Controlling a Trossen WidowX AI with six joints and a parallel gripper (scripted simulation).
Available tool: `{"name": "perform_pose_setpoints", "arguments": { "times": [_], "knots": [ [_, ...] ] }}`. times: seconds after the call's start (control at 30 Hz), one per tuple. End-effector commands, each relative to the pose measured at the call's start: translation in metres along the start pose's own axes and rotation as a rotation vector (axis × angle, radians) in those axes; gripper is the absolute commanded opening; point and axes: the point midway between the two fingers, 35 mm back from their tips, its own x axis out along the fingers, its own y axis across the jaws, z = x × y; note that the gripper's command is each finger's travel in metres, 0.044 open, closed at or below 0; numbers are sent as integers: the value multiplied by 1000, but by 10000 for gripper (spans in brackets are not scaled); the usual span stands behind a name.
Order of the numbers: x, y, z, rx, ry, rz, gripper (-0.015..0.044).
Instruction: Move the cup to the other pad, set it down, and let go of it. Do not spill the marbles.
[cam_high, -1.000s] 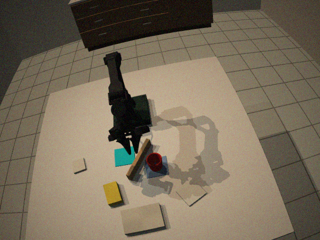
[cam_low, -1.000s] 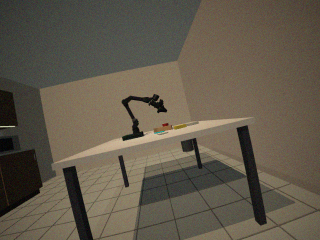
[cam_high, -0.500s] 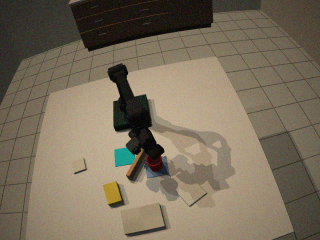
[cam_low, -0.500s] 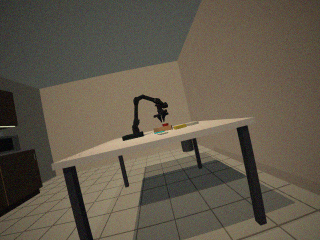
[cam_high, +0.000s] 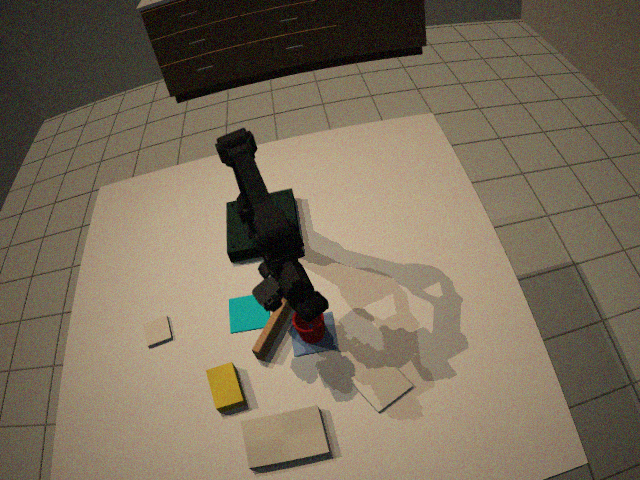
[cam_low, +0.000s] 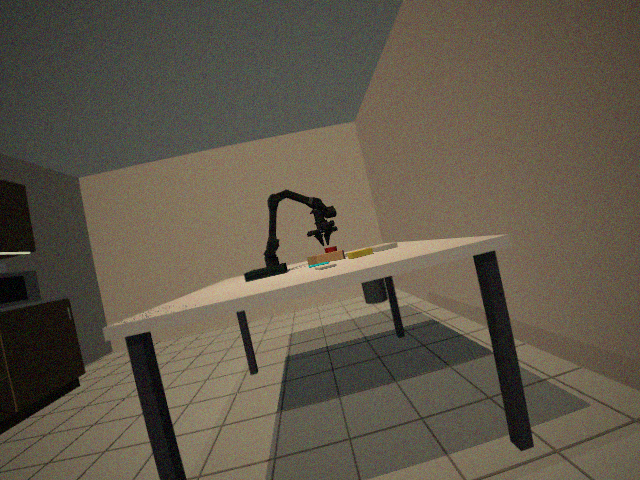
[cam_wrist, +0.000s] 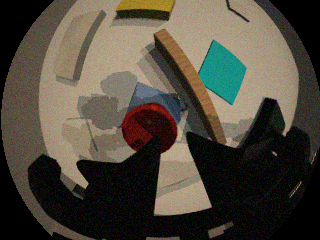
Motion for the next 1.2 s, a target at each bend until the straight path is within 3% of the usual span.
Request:
{"name": "perform_pose_setpoints", "arguments": {
  "times": [0.0, 1.17],
  "knots": [
    [9, -1, 0, 4, 0, -7, 148],
    [56, -3, 0, 4, 0, -7, 148]
  ]
}}
